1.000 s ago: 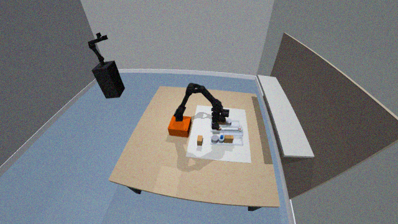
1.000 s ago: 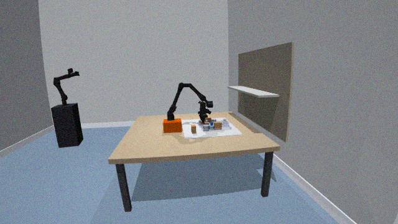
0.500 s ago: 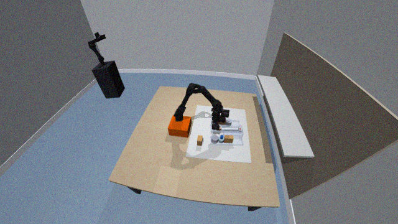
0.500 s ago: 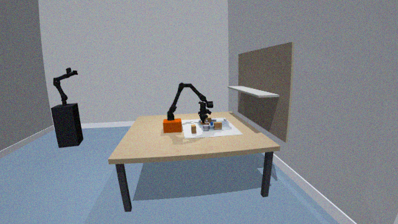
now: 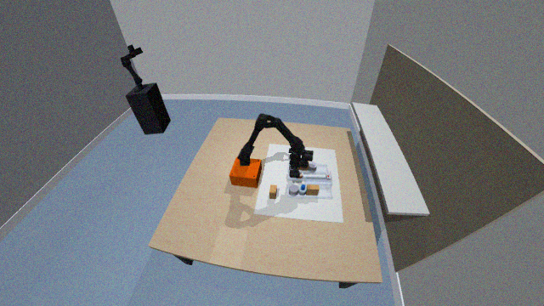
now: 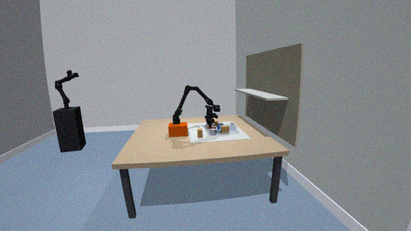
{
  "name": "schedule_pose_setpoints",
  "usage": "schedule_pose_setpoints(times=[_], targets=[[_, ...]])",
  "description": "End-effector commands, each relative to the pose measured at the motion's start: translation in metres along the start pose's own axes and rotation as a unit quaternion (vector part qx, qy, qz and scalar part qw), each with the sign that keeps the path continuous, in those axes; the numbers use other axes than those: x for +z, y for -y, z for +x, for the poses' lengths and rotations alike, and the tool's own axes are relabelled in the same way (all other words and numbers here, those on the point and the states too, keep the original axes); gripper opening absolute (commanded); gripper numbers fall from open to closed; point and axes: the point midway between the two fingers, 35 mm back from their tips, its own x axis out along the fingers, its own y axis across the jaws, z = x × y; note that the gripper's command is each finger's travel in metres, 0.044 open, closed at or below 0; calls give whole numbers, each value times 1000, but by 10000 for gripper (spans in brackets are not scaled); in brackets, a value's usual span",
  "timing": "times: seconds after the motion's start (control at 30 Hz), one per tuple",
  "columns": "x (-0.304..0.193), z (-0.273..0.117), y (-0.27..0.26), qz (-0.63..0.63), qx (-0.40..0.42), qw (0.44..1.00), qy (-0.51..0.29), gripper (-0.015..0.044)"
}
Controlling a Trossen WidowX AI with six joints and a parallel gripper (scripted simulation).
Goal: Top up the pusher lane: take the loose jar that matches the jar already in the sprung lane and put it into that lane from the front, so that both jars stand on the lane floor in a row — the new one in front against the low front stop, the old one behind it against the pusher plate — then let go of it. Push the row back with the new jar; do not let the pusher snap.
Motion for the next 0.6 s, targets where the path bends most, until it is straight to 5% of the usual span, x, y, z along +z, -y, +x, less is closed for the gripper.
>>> schedule_pose_setpoints(times=[0.0,0.57], targets=[[8,-1,0,1,0,1000,14,0],[7,5,0,1,0,1000,14,0]])
